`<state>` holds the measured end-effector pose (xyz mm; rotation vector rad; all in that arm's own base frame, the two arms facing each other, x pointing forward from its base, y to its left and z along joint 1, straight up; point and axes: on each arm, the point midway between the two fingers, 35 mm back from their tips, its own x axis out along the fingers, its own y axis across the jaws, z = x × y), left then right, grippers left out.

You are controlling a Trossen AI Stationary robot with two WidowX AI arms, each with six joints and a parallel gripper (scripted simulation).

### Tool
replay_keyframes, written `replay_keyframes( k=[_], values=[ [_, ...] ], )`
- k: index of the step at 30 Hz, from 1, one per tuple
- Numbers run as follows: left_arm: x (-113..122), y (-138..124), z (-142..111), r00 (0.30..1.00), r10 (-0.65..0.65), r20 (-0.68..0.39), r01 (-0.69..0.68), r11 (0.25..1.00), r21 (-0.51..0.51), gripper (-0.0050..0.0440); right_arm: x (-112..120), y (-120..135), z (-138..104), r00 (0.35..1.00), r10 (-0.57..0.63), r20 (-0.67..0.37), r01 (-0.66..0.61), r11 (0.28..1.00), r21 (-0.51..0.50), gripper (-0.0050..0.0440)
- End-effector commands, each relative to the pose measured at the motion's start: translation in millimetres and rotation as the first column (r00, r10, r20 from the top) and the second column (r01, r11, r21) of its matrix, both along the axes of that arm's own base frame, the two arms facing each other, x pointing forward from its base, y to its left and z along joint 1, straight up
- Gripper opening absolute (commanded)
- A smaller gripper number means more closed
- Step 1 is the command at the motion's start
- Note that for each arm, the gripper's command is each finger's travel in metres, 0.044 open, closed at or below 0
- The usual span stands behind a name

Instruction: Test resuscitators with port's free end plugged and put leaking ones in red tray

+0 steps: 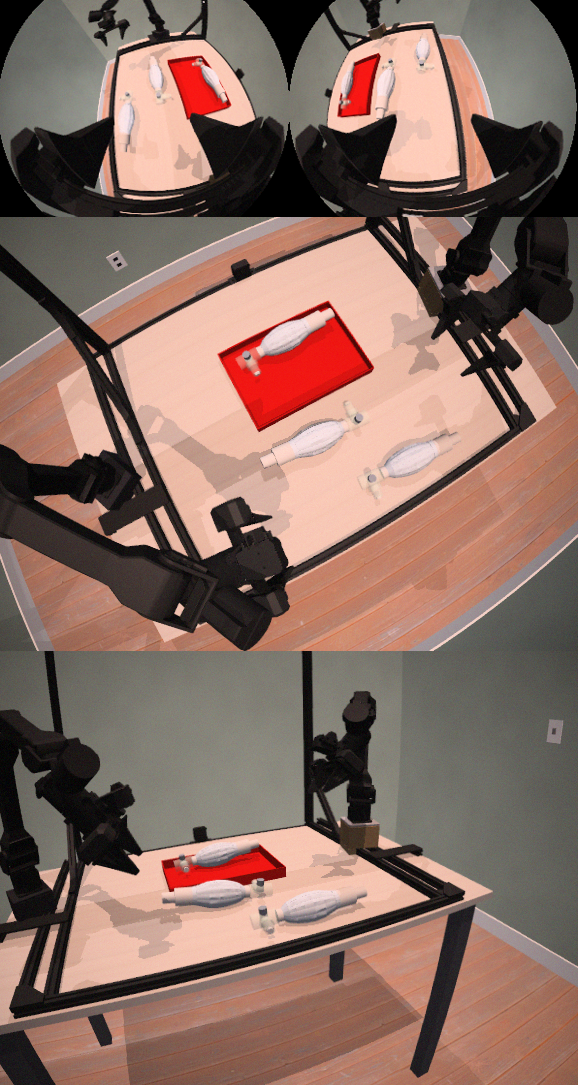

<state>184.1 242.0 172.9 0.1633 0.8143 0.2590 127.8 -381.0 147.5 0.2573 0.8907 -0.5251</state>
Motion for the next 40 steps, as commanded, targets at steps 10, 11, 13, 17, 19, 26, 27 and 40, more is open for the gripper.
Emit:
replay_keyframes(
  k=[10, 11, 13, 17, 19, 26, 27, 40],
  values=[
    [-20.4, -27.2, 2.9, 1.000, 0.004, 0.003, -0.004, 0.999, 0.051, 0.0440, -0.2, 0.1, 0.4, 1.000, 0.001, 0.001, -0.001, 1.000, 0.000, 0.0440],
    [-20.9, -15.7, 3.9, 1.000, 0.005, -0.015, -0.004, 1.000, 0.026, 0.0440, -0.2, 0.1, 0.4, 1.000, 0.001, 0.001, -0.001, 1.000, 0.000, 0.0440],
    [-22.6, 8.4, 3.5, 0.999, 0.005, -0.047, -0.006, 1.000, -0.026, 0.0440, -0.2, 0.1, 0.4, 1.000, 0.001, 0.001, -0.001, 1.000, 0.000, 0.0440],
    [-30.5, 59.1, -7.9, 0.995, -0.001, -0.095, -0.011, 0.991, -0.133, 0.0440, -0.2, 0.1, 0.4, 1.000, 0.001, 0.001, -0.001, 1.000, 0.000, 0.0440],
    [-36.9, 83.3, -18.6, 0.994, -0.007, -0.111, -0.014, 0.982, -0.188, 0.0440, -0.2, 0.1, 0.4, 1.000, 0.001, 0.001, -0.001, 1.000, 0.000, 0.0440],
    [-38.0, 81.0, -15.0, 0.994, 0.002, -0.113, -0.022, 0.984, -0.177, 0.0440, -0.2, 0.2, 0.2, 1.000, 0.000, 0.000, 0.000, 1.000, 0.000, 0.0440],
    [-39.4, 86.3, -17.9, 0.993, 0.000, -0.116, -0.022, 0.982, -0.189, 0.0440, -0.2, 0.2, 0.2, 1.000, 0.000, 0.000, 0.000, 1.000, 0.000, 0.0440],
    [-55.3, 131.1, -50.8, 0.992, -0.019, -0.127, -0.020, 0.955, -0.295, 0.0440, -0.2, 0.2, 0.2, 1.000, 0.000, 0.000, 0.000, 1.000, 0.000, 0.0440]
  ],
)
